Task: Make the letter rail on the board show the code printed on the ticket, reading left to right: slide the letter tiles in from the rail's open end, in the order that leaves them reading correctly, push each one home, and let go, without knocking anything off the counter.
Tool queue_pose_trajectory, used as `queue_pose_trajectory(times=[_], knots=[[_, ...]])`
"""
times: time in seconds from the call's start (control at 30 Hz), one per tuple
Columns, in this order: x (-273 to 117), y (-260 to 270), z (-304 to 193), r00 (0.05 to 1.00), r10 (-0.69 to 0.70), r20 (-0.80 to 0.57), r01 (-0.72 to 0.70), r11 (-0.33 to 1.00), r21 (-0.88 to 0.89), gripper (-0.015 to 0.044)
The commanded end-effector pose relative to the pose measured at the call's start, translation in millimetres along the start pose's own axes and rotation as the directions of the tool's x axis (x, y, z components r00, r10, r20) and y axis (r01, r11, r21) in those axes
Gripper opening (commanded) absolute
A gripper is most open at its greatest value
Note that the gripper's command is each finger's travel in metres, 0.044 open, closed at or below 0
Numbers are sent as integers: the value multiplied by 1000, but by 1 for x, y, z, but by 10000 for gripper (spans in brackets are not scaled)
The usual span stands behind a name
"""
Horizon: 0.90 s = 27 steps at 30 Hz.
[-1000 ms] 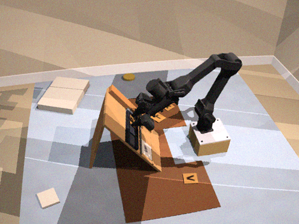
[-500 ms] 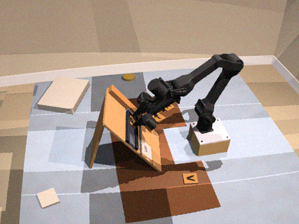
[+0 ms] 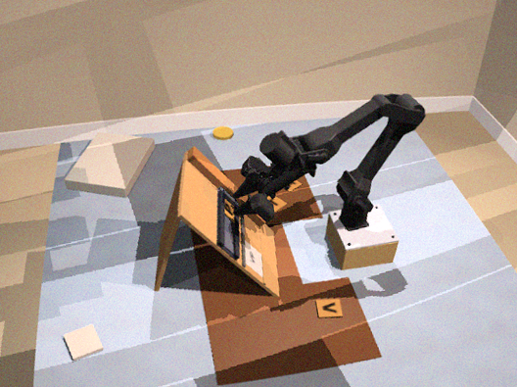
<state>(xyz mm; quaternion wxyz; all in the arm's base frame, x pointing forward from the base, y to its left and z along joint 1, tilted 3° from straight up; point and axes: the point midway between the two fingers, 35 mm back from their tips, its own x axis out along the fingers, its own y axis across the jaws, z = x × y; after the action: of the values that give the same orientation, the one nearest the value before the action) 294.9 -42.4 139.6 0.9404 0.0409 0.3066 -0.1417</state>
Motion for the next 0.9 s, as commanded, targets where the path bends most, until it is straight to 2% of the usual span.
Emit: queue_pose_trajectory(times=[0.0, 0.87], knots=[[-3, 0, 0, 1000, -3, 2, 3, 1000, 6, 295], [-19, 0, -1, 1000, -3, 1, 3, 1000, 6, 295]])
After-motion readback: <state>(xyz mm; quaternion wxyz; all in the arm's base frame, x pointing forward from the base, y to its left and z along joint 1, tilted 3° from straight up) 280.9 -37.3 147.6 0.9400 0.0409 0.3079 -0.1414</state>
